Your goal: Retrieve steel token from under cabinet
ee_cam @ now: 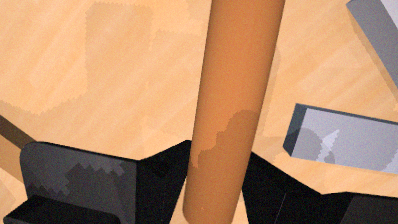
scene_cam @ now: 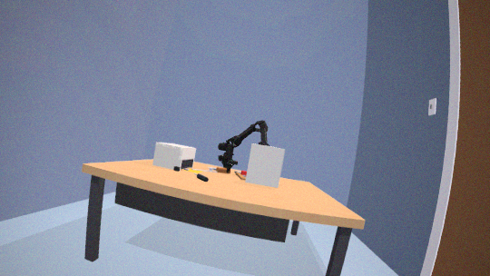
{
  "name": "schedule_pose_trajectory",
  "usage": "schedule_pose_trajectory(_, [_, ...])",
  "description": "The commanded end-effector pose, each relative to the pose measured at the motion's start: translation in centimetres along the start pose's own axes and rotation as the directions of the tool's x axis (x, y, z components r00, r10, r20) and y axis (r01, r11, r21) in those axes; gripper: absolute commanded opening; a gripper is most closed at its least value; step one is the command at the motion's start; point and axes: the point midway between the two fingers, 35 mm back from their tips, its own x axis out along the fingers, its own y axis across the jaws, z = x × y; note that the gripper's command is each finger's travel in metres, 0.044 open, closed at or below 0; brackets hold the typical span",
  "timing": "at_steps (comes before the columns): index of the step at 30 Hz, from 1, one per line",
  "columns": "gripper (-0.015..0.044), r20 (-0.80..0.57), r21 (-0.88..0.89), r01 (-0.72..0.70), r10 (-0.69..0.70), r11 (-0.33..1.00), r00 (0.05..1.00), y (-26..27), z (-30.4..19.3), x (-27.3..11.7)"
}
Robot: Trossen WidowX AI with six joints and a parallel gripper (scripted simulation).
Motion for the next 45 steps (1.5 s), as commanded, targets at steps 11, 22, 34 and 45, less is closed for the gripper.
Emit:
schedule_pose_trajectory(11, [0.0000, 0.006, 0.001, 0.006, -0.006, 1.000, 1.000, -0.2, -0.8, -0.2])
schedule_pose_trajectory(22, [0.0131, -0.002, 0.006, 0.002, -0.002, 1.000, 1.000, -0.1, -1.6, 0.0])
schedule_pose_trajectory(34, [0.0270, 0.005, 0.008, 0.007, -0.007, 1.000, 1.000, -0.1, -1.6, 0.0])
schedule_pose_trajectory(45, [0.0270, 0.005, 0.010, 0.007, -0.007, 1.000, 1.000, -0.1, -1.6, 0.1])
